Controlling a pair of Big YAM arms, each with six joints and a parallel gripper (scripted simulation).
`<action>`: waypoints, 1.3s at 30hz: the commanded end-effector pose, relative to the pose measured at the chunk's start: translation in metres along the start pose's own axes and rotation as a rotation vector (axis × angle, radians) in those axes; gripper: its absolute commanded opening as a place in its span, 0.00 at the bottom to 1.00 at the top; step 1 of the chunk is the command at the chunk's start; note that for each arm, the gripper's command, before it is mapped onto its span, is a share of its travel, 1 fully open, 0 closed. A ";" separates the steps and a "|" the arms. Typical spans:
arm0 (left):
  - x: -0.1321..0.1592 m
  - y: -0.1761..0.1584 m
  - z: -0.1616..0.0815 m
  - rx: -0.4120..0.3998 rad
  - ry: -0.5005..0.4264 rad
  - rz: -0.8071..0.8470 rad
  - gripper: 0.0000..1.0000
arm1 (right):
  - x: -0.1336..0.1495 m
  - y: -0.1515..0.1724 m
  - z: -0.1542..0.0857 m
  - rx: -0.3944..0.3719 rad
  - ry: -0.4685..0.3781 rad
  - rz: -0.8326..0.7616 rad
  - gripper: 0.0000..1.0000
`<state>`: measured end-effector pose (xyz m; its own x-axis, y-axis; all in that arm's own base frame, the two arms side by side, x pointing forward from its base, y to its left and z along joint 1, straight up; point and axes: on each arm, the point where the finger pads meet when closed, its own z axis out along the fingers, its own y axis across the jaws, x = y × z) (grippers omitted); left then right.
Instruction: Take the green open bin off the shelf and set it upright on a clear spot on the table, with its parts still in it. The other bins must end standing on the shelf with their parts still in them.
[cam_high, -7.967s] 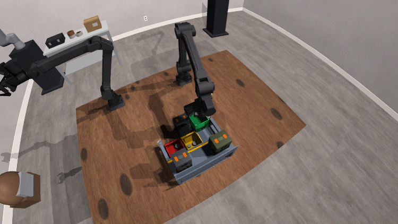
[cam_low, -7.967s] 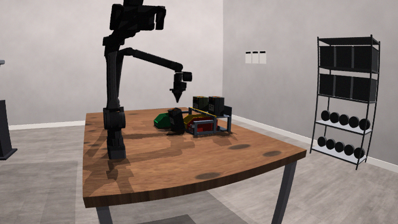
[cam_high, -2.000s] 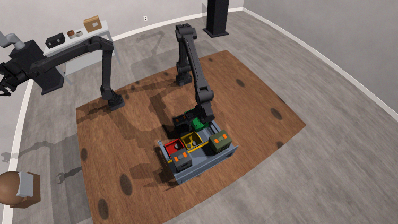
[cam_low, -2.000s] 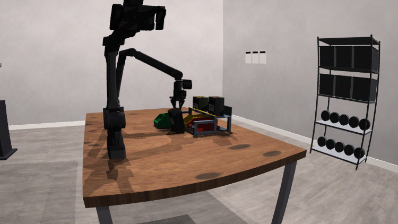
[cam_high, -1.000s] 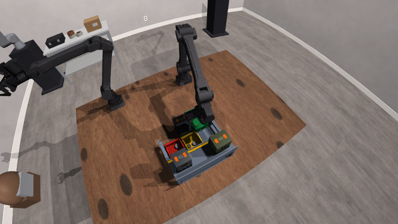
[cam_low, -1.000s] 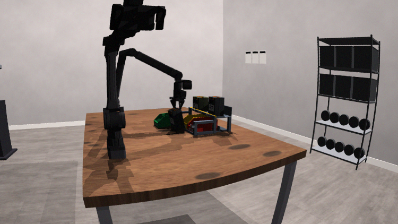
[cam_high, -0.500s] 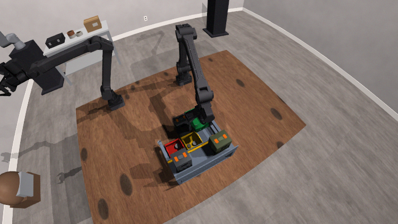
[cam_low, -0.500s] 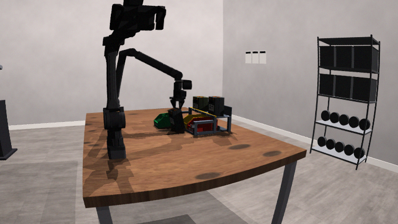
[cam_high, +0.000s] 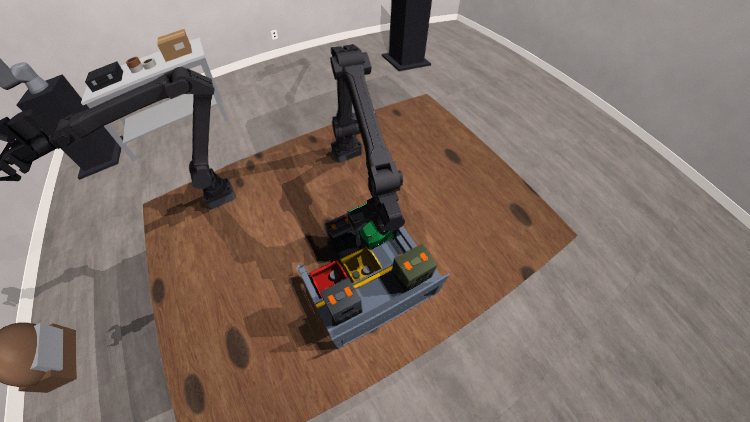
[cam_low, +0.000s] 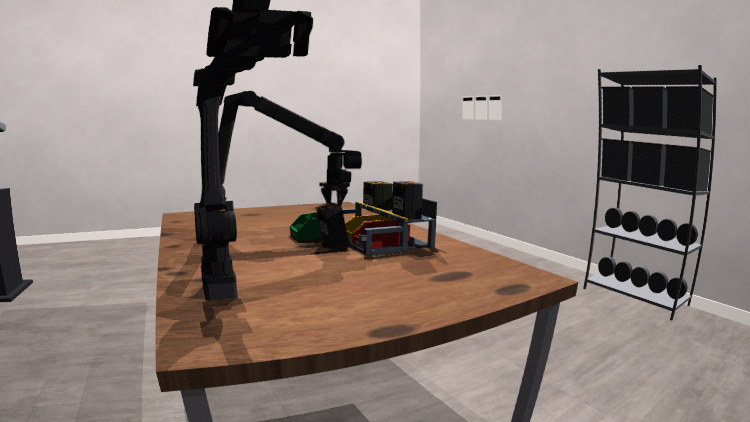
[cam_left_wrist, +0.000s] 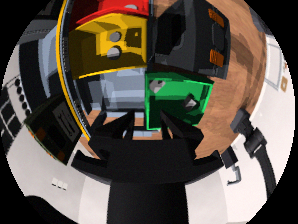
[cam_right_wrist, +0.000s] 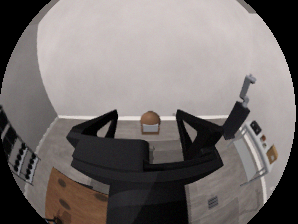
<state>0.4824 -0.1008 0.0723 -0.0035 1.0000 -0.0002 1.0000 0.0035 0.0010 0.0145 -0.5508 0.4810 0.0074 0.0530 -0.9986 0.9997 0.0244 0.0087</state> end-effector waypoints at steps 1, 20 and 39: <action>0.002 0.001 0.007 0.002 0.002 0.004 0.43 | -0.019 -0.005 -0.007 0.007 -0.053 -0.009 1.00; 0.002 0.001 0.012 0.002 0.002 0.004 0.43 | -0.019 -0.005 -0.007 0.007 -0.053 -0.009 1.00; 0.002 0.001 0.027 0.003 0.003 0.004 0.43 | -0.019 -0.005 -0.007 0.007 -0.053 -0.009 1.00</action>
<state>0.4817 -0.1006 0.0532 -0.0035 1.0000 0.0006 1.0000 0.0035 -0.0027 0.0145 -0.5508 0.4810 0.0074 0.0530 -0.9986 0.9997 0.0244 0.0087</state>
